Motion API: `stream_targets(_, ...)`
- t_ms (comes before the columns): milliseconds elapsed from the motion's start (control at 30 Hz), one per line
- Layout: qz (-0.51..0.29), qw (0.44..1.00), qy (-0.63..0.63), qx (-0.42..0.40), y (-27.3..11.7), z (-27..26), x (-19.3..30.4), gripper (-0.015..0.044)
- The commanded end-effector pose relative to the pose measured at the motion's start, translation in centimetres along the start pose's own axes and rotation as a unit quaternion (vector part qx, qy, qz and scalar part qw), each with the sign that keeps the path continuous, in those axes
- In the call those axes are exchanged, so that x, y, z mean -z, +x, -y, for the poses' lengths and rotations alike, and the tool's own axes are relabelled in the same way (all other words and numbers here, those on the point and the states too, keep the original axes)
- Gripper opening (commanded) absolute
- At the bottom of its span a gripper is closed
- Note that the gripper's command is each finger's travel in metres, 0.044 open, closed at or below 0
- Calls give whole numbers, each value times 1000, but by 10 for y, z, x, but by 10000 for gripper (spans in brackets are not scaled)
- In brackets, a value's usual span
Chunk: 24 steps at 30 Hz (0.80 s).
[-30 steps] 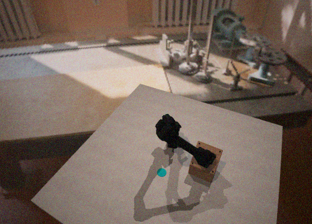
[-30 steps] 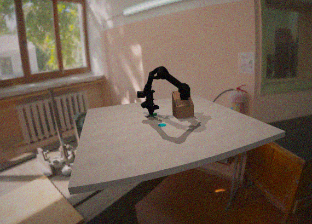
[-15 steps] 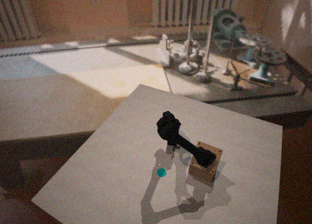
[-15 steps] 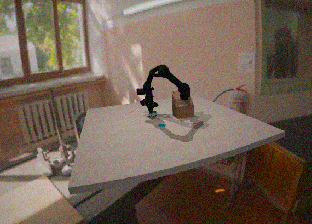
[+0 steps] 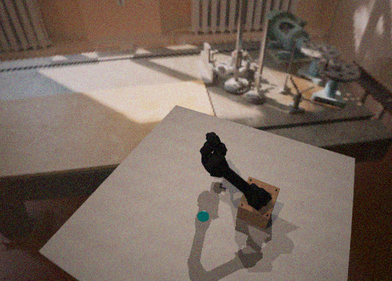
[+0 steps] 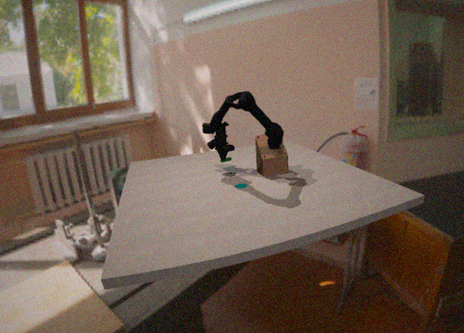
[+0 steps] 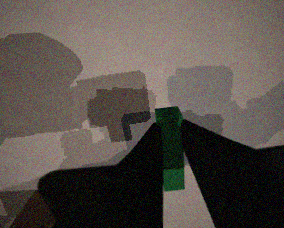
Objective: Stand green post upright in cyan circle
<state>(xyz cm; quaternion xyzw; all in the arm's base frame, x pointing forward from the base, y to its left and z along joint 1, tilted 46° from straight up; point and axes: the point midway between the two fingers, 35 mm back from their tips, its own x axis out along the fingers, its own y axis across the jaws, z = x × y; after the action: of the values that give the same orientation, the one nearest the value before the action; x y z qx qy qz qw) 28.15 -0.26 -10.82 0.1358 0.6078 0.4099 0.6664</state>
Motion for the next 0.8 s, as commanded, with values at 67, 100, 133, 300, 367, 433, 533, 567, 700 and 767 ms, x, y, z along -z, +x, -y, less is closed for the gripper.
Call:
stream_targets(67, -1, 1000, -3, 1, -18, 0, 1, 23)
stream_targets(100, -1, 1000, -3, 1, -21, -1, 1, 23)
stream_targets(133, -1, 1000, -3, 1, -24, -1, 1, 23)
stream_targets(300, -1, 1000, -4, -1, -40, -2, 3, 23)
stream_targets(367, -1, 1000, -4, -1, -46, -3, 3, 23)
stream_targets(433, -1, 1000, -4, -2, -51, -4, 4, 23)
stream_targets(533, -1, 1000, -1, -1, -52, -6, 3, 23)
stream_targets(567, -1, 1000, 3, -1, -52, -8, 1, 23)
stream_targets(700, -2, 1000, 21, 1, -55, -19, -6, 23)
stream_targets(767, -2, 1000, 30, 2, -57, -25, -9, 23)
